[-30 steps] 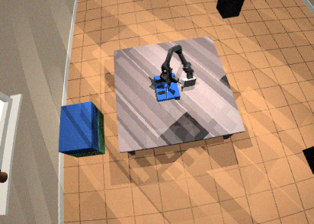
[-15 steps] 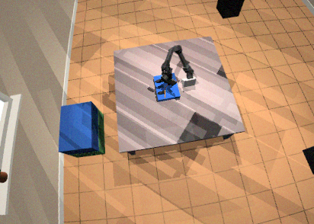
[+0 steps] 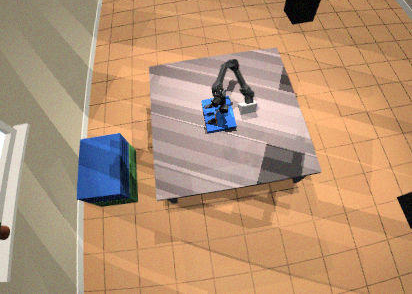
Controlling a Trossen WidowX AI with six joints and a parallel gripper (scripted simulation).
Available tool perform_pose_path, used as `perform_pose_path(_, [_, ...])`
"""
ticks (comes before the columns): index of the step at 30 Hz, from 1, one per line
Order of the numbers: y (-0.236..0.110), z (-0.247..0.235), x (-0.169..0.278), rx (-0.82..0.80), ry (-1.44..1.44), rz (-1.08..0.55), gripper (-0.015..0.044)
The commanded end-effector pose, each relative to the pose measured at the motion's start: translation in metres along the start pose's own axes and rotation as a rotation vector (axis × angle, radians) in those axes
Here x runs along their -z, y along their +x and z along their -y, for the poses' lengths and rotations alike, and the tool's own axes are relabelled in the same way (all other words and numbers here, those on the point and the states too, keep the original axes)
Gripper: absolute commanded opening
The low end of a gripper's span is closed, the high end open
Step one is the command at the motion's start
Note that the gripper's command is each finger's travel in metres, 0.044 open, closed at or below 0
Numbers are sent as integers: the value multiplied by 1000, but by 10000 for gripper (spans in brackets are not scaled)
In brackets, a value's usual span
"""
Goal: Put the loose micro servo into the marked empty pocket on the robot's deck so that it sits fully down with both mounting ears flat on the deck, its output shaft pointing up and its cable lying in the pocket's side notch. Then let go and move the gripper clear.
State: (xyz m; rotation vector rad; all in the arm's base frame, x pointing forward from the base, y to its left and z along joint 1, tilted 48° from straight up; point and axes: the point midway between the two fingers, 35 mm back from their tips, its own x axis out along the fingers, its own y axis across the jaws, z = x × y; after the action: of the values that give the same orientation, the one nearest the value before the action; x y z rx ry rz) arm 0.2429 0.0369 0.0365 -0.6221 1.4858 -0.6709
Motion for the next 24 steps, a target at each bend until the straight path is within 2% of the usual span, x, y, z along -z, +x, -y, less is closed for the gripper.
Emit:
perform_pose_path(1, [0, 1, 0, 3, 32, 2, 0])
perform_pose_path(24, [-1, 5, -77, 3, 35, 5, 0])
